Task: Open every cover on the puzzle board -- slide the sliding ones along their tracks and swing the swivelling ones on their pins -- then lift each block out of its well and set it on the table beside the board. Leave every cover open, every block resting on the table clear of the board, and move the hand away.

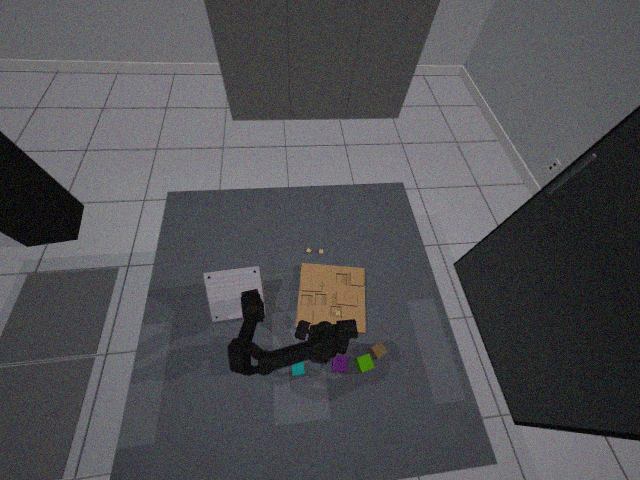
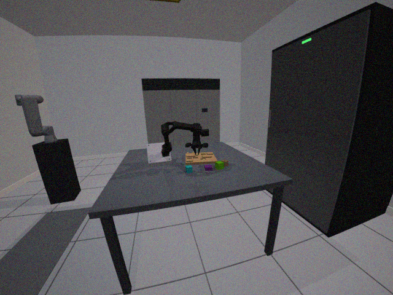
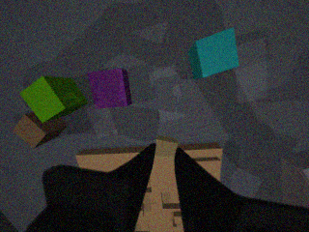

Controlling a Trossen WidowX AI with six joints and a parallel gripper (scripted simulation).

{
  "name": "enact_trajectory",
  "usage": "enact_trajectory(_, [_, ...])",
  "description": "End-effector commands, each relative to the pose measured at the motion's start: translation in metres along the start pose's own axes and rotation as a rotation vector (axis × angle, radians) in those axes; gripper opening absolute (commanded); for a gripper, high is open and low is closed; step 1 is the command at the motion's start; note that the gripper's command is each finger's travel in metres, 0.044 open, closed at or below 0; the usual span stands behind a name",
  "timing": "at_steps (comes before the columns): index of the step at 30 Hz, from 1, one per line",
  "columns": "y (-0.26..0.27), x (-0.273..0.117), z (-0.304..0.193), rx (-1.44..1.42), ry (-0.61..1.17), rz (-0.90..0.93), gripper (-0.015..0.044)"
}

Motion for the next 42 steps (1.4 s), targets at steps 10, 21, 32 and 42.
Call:
enact_trajectory(10, [-0.007, 0.009, 0.016, -0.002, -0.009, 0.004, 0.008])
enact_trajectory(21, [-0.005, 0.027, 0.014, -0.001, -0.007, 0.002, 0.008])
enact_trajectory(32, [-0.004, 0.045, 0.013, -0.001, -0.005, 0.001, 0.008])
enact_trajectory(42, [-0.003, 0.061, 0.013, 0.0, -0.005, 0.002, 0.008])
Point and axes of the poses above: the point midway between the two fingers, 35 mm back from their tips, its own x axis out along the fingers, its own y axis across the jaws, z = x × y, the point moved 9 cm from there along -x, back along the fingers, and after that the axes turned 13 degrees about x, right-handed, at the moved point
